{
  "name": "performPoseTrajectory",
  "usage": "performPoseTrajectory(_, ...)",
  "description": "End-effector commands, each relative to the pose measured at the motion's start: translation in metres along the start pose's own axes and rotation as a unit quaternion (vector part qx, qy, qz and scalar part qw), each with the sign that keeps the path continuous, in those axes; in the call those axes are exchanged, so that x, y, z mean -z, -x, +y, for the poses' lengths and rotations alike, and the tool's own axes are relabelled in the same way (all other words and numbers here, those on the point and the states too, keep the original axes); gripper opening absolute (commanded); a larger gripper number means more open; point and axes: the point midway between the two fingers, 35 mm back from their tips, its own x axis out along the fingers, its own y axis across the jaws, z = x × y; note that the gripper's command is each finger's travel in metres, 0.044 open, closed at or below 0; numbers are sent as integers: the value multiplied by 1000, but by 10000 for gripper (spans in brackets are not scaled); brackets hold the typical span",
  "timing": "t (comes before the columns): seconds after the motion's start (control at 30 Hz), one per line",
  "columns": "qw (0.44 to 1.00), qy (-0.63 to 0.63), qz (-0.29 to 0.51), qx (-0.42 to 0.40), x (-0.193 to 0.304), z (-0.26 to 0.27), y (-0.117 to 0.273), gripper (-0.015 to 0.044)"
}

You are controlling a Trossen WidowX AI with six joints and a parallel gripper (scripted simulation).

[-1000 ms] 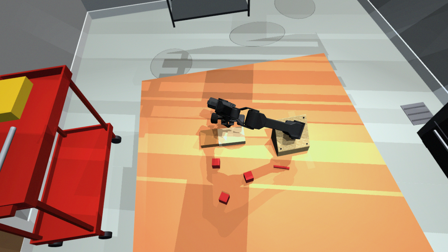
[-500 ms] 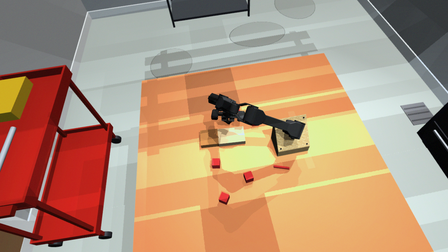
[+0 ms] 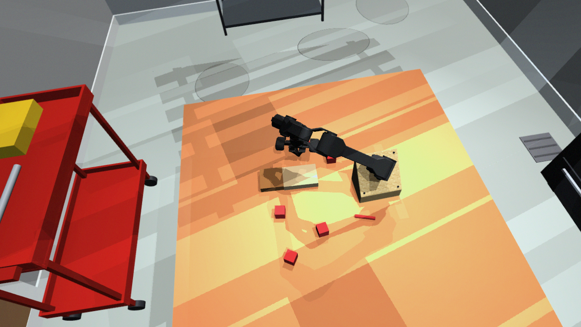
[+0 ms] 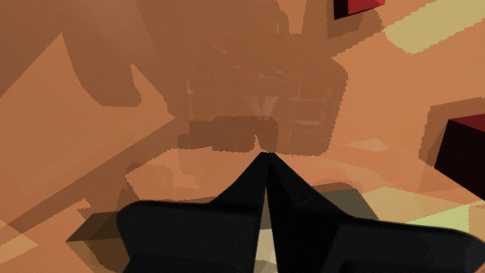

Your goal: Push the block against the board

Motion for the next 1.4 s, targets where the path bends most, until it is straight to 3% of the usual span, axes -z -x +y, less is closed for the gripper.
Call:
performPoseTrajectory(0.0, 1000, 6, -5, -13, -1, 5, 34, 0)
performPoseTrajectory(0.2, 1000, 16, -7, -14, 8, 6, 35, 0)
performPoseTrajectory(0.63, 977, 213, -2, -11, 181, -32, 30, 0)
performPoseTrajectory(0.87, 976, 216, -1, -10, 183, -33, 27, 0)
performPoseTrajectory(1.03, 976, 215, 0, -10, 184, -33, -25, 0)
performPoseTrajectory(1.37, 976, 216, 0, -10, 179, -30, -25, 0)
